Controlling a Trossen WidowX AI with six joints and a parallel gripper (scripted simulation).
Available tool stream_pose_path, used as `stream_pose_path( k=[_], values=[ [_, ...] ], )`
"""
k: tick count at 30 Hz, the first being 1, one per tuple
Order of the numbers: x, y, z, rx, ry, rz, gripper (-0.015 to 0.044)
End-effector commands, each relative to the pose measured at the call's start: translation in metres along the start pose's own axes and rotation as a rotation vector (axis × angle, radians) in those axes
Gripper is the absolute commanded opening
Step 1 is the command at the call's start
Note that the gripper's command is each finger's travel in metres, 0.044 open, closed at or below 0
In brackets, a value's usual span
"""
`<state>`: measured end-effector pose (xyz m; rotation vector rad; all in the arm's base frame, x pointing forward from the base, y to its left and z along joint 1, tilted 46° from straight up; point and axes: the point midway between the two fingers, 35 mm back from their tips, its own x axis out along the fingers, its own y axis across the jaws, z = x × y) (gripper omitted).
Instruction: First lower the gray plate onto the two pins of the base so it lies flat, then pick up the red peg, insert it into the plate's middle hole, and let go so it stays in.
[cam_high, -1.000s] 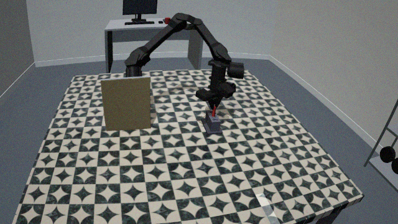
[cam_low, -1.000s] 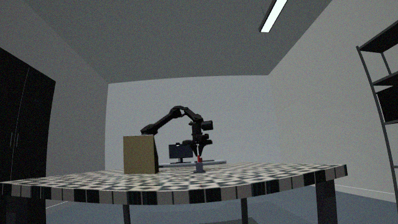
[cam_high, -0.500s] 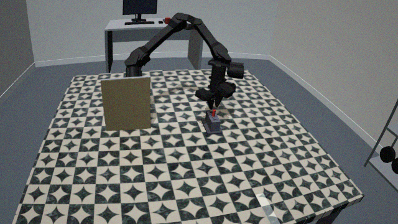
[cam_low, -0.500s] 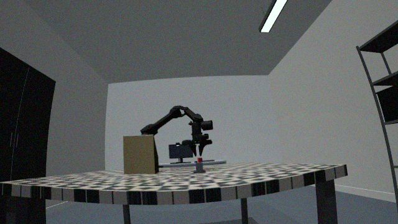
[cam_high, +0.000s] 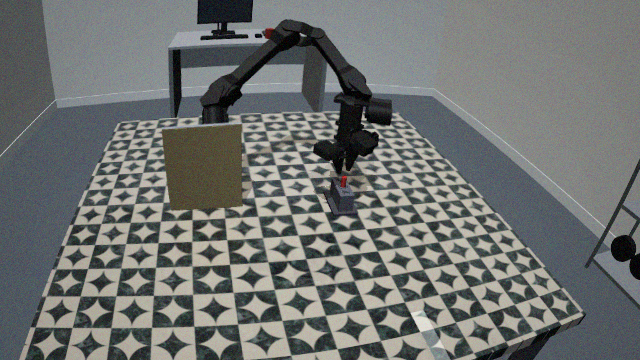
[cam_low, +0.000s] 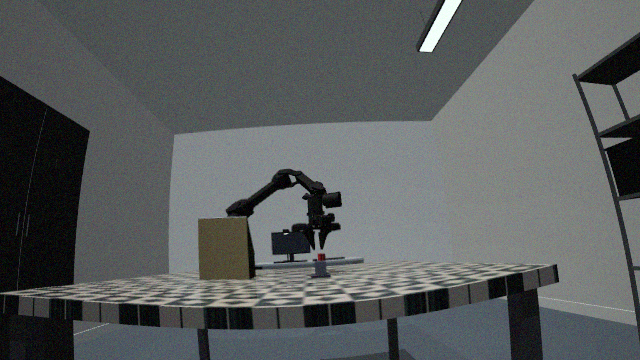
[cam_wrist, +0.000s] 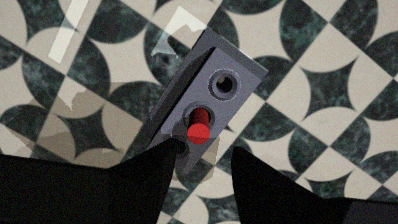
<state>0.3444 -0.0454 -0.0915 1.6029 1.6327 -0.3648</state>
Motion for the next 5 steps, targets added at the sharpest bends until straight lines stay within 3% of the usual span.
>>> stream_pose_path(
  k=[1, 5],
  values=[
    [-0.0038, 0.0000, -0.0001, -0.005, -0.004, 0.002, 0.0150],
    [-0.0054, -0.0006, -0.0002, -0.005, -0.004, 0.002, 0.0150]
  ],
)
